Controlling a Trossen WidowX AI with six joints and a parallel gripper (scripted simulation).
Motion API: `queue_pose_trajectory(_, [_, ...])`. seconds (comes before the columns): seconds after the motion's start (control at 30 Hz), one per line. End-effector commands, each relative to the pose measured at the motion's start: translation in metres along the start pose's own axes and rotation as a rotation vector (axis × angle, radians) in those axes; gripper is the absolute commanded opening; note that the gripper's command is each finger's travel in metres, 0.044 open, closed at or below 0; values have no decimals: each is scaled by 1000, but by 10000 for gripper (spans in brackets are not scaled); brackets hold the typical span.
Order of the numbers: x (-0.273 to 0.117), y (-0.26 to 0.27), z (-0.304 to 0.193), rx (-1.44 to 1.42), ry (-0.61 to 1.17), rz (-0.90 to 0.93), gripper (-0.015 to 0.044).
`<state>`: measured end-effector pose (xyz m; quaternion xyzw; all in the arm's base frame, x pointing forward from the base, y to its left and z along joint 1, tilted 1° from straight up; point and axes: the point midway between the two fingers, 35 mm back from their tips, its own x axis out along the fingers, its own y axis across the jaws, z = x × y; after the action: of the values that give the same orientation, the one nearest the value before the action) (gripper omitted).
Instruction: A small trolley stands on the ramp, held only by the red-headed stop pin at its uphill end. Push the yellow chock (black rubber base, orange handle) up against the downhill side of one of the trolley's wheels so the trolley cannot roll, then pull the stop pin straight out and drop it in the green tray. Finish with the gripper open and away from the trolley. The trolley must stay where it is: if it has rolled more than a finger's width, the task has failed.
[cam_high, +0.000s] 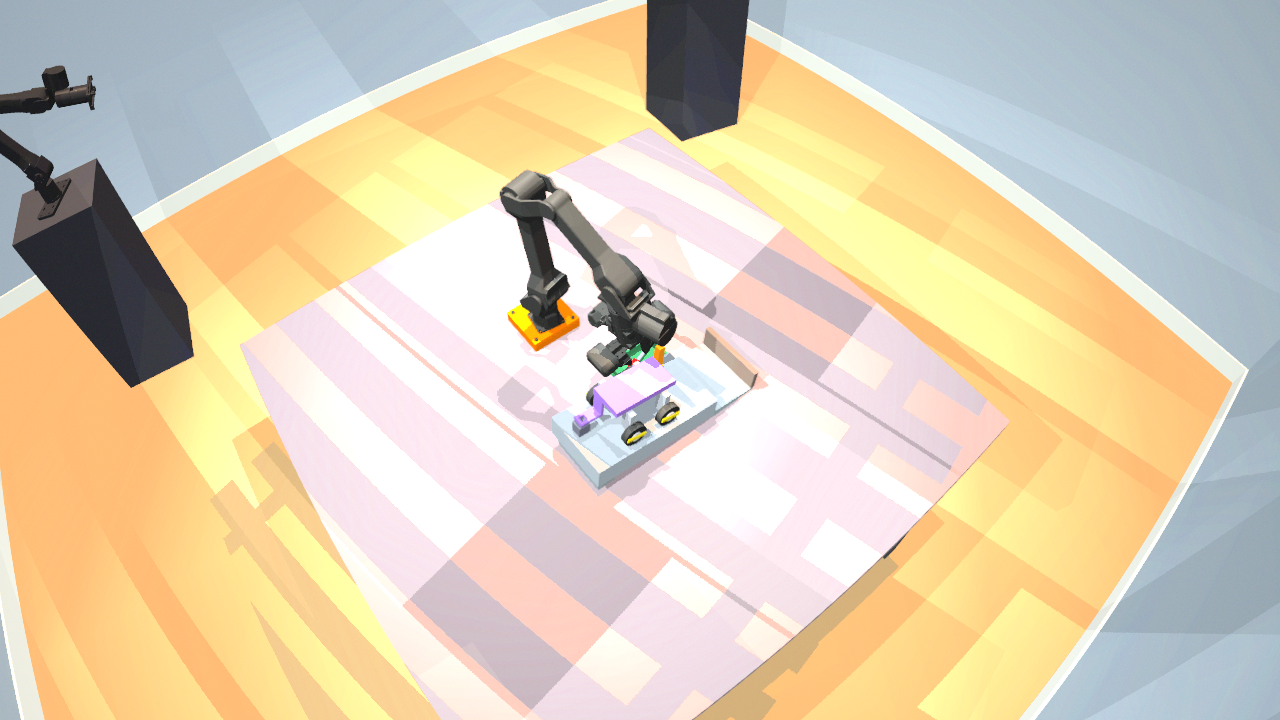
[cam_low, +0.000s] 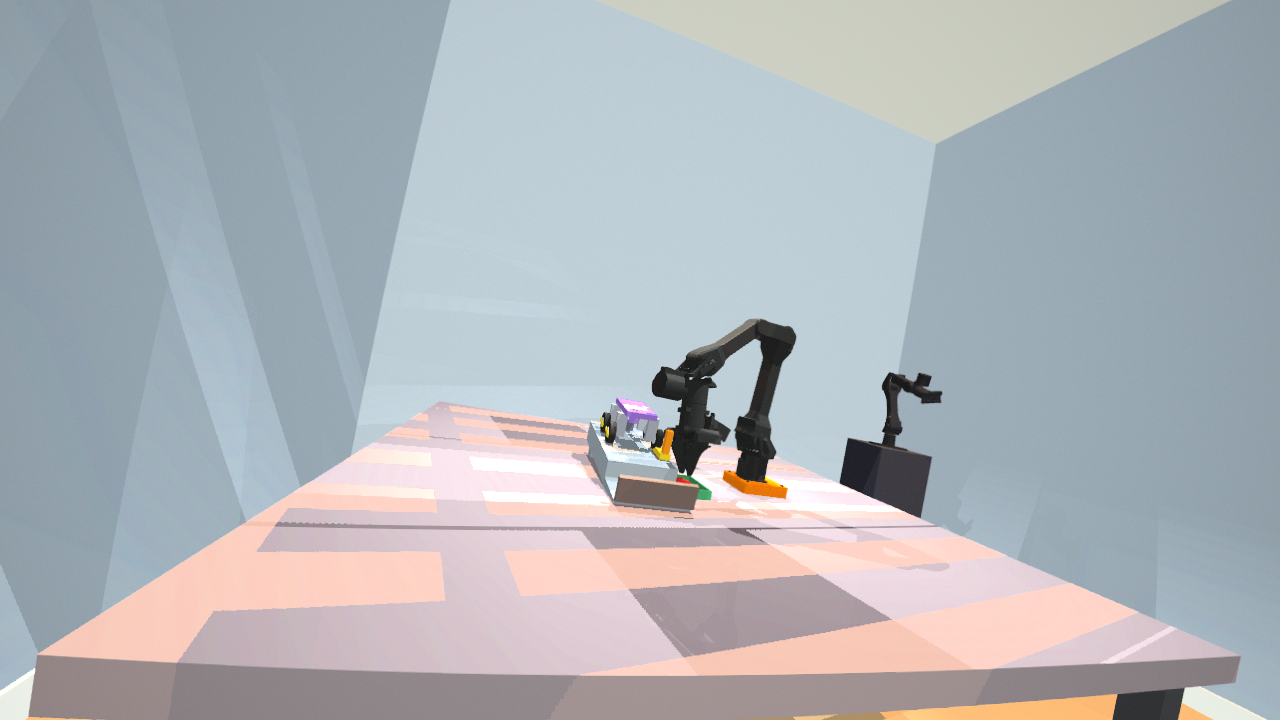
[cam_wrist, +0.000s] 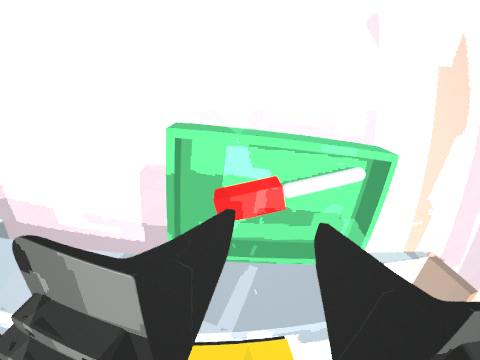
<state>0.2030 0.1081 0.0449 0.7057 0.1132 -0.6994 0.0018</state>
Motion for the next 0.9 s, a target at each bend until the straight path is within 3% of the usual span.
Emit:
queue_pose_trajectory(0.0, [2, 2, 1, -4, -2, -4, 190])
queue_pose_trajectory(0.07, [3, 3, 1, -4, -2, -4, 190])
queue_pose_trajectory(0.27, [1, 2, 0, 0, 0, 0, 340])
queue_pose_trajectory(0.63, [-22, 0, 3, -4, -2, -4, 340])
queue_pose_trajectory(0.77, [-32, -1, 3, -4, -3, -4, 440])
queue_pose_trajectory(0.87, [-38, -2, 4, -4, -3, -4, 440])
